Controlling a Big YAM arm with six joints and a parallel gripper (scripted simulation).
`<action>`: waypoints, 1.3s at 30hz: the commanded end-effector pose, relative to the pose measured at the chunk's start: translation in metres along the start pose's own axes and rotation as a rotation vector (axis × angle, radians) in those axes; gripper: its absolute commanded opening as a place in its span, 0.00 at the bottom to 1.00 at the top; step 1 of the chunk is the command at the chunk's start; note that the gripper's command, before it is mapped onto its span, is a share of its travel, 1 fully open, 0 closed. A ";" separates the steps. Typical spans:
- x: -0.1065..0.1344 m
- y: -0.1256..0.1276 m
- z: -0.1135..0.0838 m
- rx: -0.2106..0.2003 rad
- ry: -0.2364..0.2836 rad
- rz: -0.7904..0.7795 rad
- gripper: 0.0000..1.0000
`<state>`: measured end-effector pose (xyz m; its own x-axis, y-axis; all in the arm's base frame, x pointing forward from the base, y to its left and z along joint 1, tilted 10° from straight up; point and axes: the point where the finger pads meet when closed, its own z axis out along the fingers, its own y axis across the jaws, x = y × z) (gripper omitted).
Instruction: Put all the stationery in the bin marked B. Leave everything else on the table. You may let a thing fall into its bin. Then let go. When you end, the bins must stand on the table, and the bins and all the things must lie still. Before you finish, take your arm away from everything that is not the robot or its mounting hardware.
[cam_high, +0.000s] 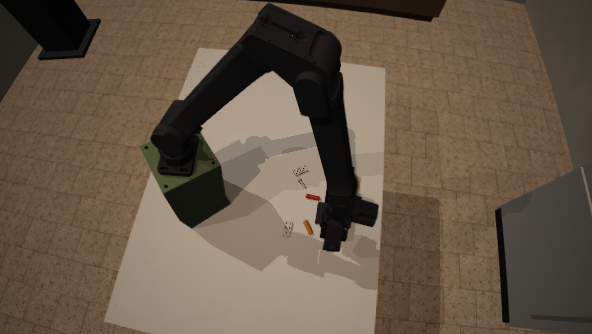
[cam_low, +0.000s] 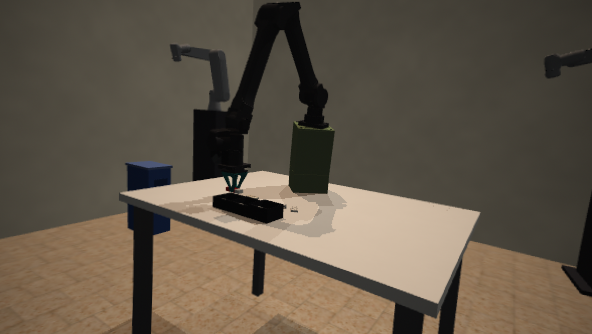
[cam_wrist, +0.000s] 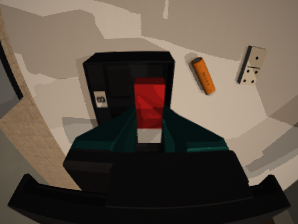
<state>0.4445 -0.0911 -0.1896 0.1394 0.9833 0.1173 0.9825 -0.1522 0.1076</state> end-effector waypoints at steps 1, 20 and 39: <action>-0.001 0.021 0.004 -0.042 -0.004 0.004 0.17; 0.001 0.019 0.039 -0.038 -0.004 0.002 0.17; 0.003 0.023 0.028 -0.047 -0.005 -0.002 0.17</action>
<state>0.4658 -0.0910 -0.2242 0.1384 0.9835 0.1165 0.9800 -0.1530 0.1276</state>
